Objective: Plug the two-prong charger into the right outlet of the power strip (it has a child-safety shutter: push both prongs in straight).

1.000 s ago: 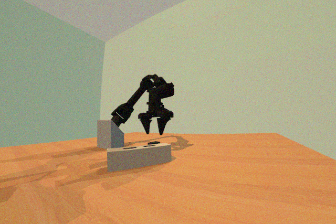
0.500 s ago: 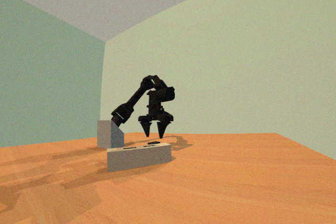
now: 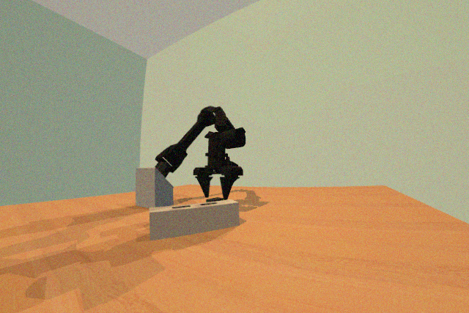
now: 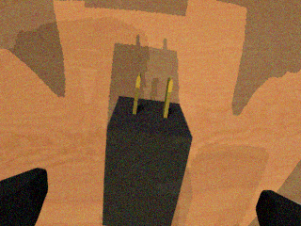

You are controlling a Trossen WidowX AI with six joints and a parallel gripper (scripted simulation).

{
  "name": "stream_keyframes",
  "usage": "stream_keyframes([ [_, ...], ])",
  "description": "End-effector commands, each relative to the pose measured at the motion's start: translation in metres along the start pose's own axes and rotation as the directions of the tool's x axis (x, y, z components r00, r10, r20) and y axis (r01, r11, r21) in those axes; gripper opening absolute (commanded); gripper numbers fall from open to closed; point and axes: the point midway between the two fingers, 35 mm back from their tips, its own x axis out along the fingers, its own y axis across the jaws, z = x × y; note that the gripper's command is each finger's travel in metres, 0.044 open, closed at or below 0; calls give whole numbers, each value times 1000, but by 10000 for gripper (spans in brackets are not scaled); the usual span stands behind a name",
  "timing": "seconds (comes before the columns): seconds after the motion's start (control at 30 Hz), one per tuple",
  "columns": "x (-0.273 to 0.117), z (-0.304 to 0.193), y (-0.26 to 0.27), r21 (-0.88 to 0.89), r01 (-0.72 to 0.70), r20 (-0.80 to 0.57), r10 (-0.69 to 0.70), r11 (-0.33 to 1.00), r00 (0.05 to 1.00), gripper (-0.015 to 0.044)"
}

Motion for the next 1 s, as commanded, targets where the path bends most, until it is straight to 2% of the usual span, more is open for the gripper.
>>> stream_keyframes([
  [0.0, 10, -1, 4, 10, -15, 3, 15, 1000, 1000, 440],
  [0.5, 34, 2, 6, 10, -16, 5, 16, 1000, 1000, 440],
  [0.8, 35, 2, 6, 10, -16, 5, 16, 1000, 1000, 440],
  [0.97, 32, 3, 4, 3, -8, 2, 8, 1000, 1000, 309],
])
